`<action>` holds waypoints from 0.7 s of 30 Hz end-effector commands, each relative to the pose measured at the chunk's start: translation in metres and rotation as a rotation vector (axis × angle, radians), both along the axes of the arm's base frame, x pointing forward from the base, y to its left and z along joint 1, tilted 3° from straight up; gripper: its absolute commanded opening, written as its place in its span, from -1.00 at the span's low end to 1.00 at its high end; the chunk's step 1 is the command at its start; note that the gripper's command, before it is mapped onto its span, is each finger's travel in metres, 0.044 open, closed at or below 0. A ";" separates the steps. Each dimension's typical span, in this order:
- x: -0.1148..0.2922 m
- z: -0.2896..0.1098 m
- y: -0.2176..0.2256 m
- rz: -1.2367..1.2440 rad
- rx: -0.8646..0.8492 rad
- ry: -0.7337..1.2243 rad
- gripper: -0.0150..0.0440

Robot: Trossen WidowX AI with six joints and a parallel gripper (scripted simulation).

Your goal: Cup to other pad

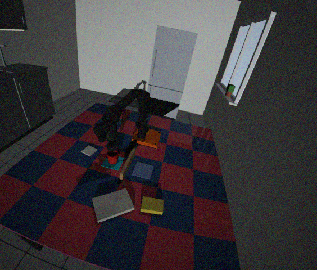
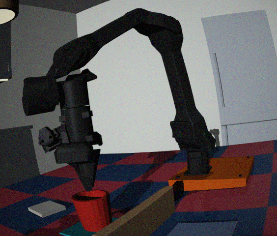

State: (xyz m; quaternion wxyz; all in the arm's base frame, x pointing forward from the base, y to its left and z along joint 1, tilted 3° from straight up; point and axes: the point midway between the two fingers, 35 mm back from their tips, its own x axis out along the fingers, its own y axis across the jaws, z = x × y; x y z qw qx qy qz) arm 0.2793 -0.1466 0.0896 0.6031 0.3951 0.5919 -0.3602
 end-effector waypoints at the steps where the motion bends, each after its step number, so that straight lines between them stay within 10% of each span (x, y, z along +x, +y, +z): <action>1: 0.000 0.006 0.000 0.003 0.000 -0.001 -0.06; 9: -0.001 0.015 -0.001 0.003 0.001 0.000 -0.06; 21: 0.000 0.016 -0.001 0.000 0.001 0.001 1.00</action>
